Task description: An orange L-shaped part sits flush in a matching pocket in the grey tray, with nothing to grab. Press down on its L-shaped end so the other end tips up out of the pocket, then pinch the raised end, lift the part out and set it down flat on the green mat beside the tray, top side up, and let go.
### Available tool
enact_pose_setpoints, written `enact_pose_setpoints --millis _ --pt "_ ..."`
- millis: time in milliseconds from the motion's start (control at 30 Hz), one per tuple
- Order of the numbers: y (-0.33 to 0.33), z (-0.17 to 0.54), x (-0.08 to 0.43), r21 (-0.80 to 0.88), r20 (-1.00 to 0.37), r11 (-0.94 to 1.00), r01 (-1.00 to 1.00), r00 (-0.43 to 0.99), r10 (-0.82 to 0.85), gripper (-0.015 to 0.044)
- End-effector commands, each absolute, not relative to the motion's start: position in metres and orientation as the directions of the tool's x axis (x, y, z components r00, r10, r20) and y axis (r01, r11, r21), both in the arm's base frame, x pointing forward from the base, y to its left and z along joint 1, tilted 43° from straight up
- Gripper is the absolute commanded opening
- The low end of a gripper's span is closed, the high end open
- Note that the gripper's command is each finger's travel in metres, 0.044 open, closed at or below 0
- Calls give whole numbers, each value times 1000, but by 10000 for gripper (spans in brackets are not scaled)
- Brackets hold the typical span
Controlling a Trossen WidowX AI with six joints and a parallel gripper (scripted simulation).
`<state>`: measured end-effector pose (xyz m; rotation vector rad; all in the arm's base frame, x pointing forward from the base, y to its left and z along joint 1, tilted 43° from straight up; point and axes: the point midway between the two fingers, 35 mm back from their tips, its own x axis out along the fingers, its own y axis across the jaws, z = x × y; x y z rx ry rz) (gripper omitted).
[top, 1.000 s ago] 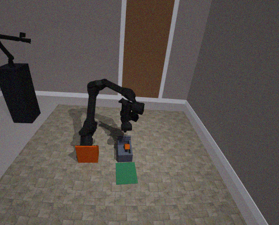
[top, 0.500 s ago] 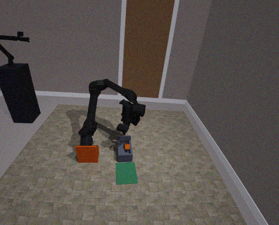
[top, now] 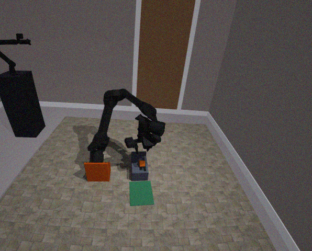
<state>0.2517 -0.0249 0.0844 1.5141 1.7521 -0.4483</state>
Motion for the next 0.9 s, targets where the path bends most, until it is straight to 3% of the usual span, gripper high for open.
enact_pose_setpoints --millis 0,867 --pt "-38 74 255 34 -738 42 999 -4 675 280" --pt "-9 43 256 35 -738 42 999 -3 675 280"
